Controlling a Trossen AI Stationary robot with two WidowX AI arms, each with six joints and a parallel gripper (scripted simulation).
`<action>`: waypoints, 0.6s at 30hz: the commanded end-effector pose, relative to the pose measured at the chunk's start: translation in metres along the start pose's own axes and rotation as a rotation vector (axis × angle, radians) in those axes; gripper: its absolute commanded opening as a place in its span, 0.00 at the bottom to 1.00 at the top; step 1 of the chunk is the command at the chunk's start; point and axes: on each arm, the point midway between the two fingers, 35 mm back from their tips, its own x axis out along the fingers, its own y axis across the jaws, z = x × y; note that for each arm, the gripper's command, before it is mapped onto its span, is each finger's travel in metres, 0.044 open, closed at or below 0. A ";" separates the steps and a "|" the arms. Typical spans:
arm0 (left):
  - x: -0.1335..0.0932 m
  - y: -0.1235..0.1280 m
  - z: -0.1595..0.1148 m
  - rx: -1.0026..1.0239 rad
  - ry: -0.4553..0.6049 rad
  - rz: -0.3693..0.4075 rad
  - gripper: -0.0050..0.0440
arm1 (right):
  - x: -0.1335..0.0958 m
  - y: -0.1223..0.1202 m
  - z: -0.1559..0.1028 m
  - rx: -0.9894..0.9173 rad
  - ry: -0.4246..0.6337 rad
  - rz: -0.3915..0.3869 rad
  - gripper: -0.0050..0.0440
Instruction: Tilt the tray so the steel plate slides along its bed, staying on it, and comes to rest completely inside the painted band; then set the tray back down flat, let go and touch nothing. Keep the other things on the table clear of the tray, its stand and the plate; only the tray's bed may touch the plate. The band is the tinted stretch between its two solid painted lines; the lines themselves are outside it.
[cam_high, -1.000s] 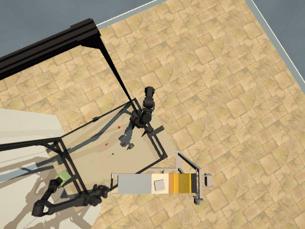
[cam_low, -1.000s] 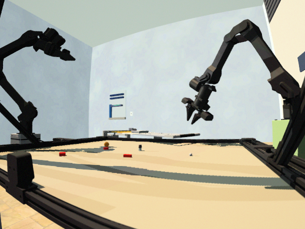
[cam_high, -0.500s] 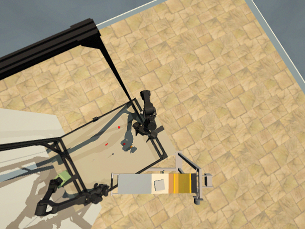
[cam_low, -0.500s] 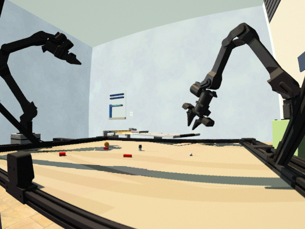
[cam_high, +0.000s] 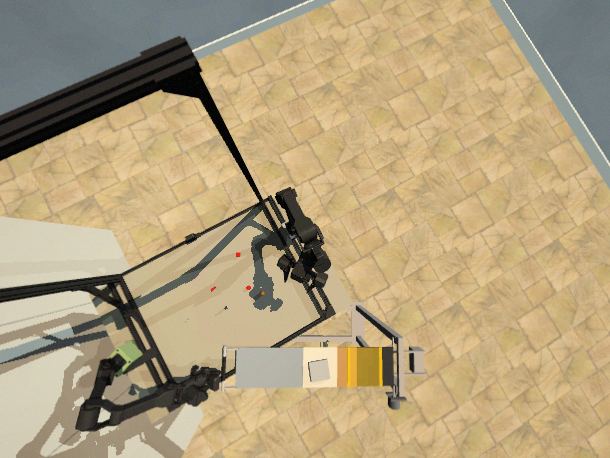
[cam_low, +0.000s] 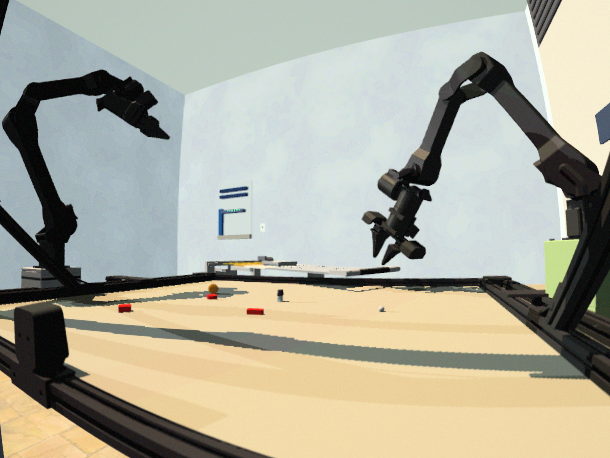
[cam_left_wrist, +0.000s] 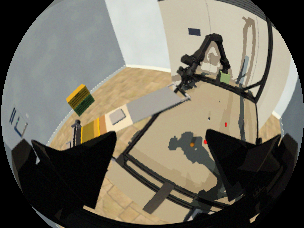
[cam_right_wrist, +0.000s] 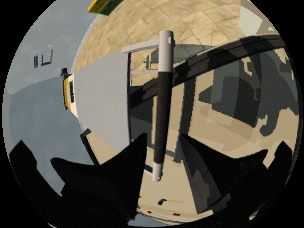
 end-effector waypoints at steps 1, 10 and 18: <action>0.002 0.018 -0.003 -0.026 0.003 0.012 1.00 | 0.016 -0.002 0.000 0.000 0.000 -0.007 0.41; 0.002 0.055 -0.014 -0.082 0.004 0.044 1.00 | 0.039 -0.002 0.000 0.000 0.000 -0.007 0.41; -0.005 0.098 -0.032 -0.147 -0.008 0.086 1.00 | 0.066 -0.002 0.000 0.000 0.000 -0.007 0.41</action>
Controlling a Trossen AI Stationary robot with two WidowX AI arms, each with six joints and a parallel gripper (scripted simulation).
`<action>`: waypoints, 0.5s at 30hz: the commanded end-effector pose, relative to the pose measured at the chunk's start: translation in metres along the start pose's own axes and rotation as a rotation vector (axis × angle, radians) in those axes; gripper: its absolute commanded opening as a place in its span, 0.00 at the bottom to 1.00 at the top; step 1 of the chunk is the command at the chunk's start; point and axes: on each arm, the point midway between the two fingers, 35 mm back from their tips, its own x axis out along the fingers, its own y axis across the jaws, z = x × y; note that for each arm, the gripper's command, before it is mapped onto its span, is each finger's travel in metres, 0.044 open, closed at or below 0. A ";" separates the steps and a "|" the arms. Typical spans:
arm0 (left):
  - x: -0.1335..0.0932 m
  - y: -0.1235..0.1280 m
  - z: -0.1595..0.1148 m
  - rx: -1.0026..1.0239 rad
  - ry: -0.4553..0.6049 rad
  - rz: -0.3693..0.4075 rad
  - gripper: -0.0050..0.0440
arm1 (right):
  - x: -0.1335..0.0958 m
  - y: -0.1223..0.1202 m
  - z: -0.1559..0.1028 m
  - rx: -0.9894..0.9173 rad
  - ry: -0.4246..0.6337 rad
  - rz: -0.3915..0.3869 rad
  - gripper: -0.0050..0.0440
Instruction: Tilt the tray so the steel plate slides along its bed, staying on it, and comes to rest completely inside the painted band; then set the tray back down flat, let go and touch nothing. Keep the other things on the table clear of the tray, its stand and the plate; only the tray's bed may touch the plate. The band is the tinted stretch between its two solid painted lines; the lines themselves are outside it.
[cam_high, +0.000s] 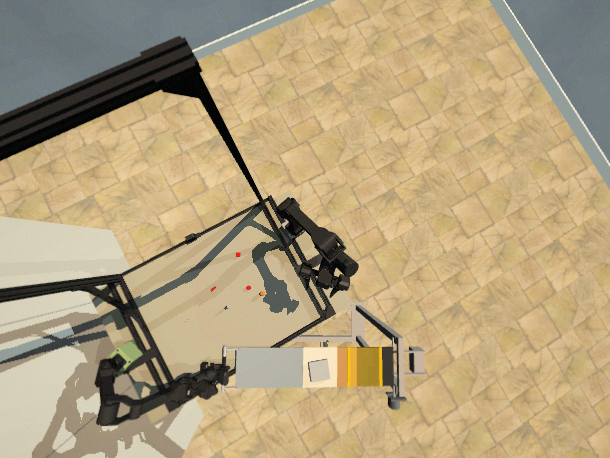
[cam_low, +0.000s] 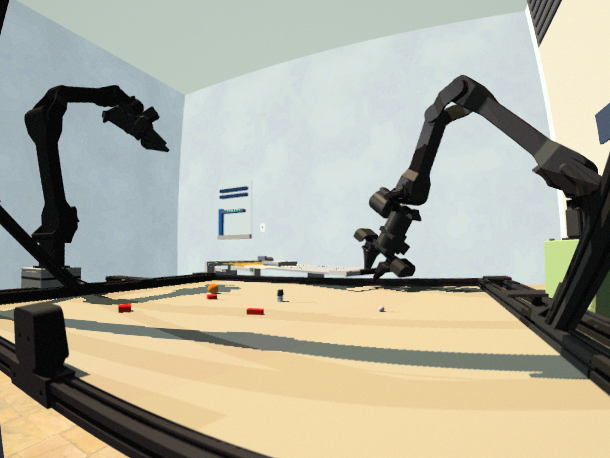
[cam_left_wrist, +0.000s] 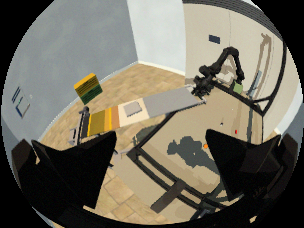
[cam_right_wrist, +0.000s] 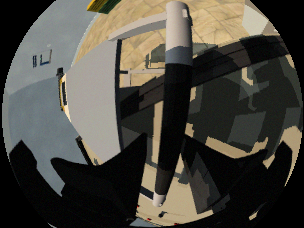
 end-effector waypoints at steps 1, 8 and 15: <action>-0.004 0.021 -0.005 -0.027 -0.011 0.020 1.00 | 0.012 -0.002 0.000 0.003 -0.002 -0.005 0.41; -0.011 0.050 -0.016 -0.068 -0.027 0.050 1.00 | 0.012 -0.002 0.000 0.003 -0.002 -0.005 0.41; -0.027 0.089 -0.035 -0.126 -0.058 0.099 1.00 | 0.012 -0.002 0.000 0.003 -0.002 -0.005 0.10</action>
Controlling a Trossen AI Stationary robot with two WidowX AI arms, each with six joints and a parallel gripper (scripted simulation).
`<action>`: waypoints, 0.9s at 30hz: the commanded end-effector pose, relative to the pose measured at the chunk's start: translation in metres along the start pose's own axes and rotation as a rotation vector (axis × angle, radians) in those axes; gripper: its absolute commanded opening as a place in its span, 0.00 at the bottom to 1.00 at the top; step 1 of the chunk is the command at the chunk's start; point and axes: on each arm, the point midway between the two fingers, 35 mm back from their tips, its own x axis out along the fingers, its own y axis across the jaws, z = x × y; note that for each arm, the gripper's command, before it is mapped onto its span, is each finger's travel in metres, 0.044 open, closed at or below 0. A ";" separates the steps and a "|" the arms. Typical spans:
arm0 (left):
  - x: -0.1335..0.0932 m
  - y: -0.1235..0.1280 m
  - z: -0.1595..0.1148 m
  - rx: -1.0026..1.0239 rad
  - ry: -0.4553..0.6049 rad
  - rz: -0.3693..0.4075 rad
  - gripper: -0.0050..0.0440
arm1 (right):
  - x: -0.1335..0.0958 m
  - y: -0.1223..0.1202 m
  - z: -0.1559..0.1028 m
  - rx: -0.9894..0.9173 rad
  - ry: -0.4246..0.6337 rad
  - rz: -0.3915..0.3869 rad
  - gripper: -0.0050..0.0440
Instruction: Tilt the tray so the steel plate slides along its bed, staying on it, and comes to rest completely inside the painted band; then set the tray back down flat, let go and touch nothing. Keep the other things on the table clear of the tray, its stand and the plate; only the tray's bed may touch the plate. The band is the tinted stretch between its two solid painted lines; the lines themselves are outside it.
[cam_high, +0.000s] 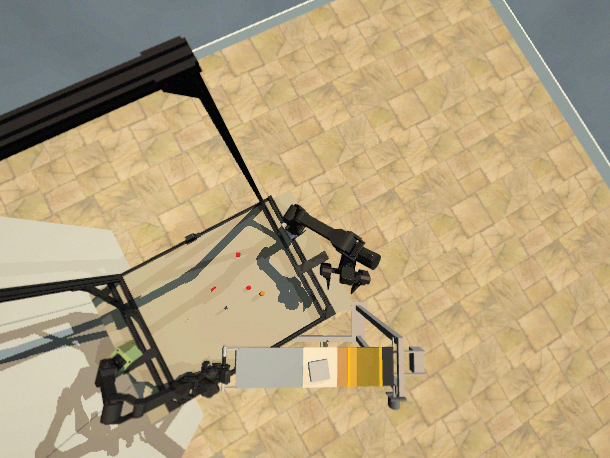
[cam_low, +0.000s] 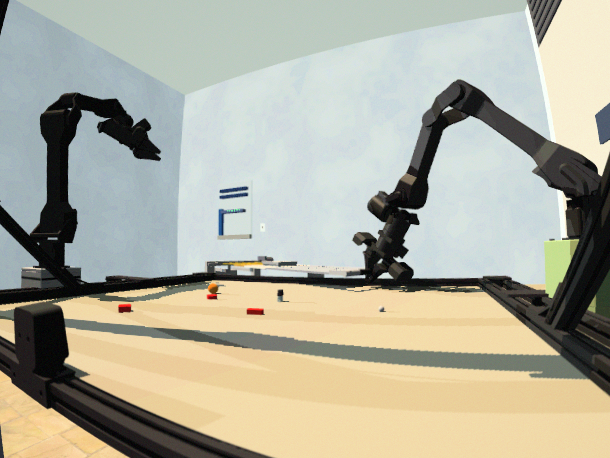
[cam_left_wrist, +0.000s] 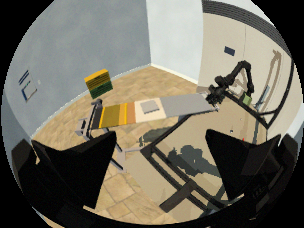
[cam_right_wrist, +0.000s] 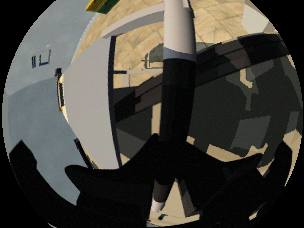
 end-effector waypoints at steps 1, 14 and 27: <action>-0.009 0.022 -0.007 -0.028 -0.019 0.027 1.00 | 0.002 0.000 0.001 0.000 -0.002 0.003 0.10; -0.032 0.066 -0.028 -0.086 -0.066 0.089 1.00 | 0.002 0.000 0.001 0.000 -0.002 0.003 0.10; -0.032 0.066 -0.028 -0.086 -0.066 0.089 1.00 | 0.000 0.001 0.001 0.000 -0.002 0.003 0.10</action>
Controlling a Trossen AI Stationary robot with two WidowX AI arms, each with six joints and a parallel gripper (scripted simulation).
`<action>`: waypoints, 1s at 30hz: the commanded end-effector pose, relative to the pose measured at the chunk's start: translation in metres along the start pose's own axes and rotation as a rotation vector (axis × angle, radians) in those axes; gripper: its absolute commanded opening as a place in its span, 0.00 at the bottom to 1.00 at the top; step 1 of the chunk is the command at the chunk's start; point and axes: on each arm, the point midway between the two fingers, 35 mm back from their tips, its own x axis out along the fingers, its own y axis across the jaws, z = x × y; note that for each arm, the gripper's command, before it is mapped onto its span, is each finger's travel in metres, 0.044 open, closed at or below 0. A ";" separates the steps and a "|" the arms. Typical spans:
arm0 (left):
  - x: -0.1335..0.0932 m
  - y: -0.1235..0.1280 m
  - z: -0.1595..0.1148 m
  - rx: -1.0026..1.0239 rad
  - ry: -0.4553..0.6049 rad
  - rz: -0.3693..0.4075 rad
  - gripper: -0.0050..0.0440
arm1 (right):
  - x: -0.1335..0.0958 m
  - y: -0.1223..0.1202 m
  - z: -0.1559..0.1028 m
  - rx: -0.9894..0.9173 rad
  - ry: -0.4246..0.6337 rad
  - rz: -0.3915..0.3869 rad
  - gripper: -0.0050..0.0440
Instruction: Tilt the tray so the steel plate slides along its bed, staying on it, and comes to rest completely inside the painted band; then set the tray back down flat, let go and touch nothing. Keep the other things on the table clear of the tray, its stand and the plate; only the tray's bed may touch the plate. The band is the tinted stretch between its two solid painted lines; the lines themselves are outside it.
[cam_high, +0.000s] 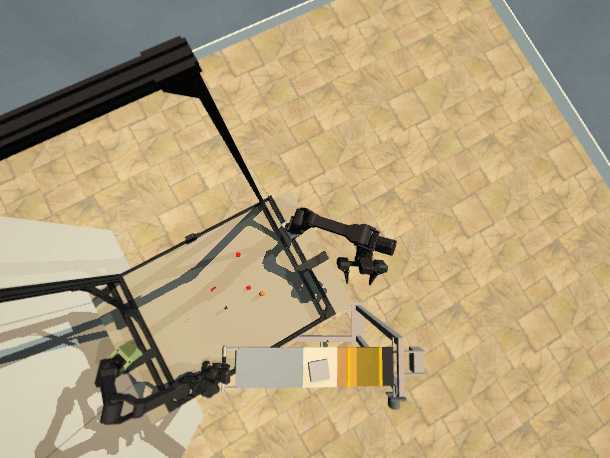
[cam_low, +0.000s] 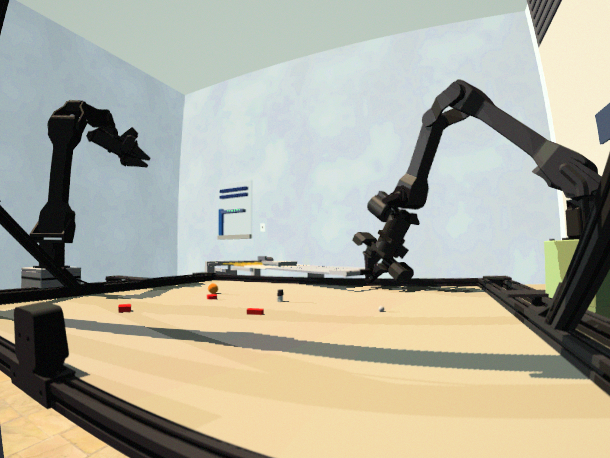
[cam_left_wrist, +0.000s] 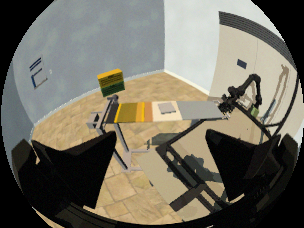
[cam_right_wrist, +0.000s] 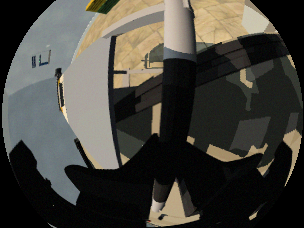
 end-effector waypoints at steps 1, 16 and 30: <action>0.000 -0.001 0.001 0.003 -0.004 -0.002 1.00 | 0.000 0.001 0.001 0.000 -0.002 0.002 0.10; 0.000 -0.001 0.001 0.003 -0.004 -0.002 1.00 | -0.005 0.004 0.001 0.000 -0.002 0.003 0.10; 0.000 -0.001 0.001 0.003 -0.004 -0.002 1.00 | -0.009 0.007 0.001 0.000 -0.002 0.003 0.10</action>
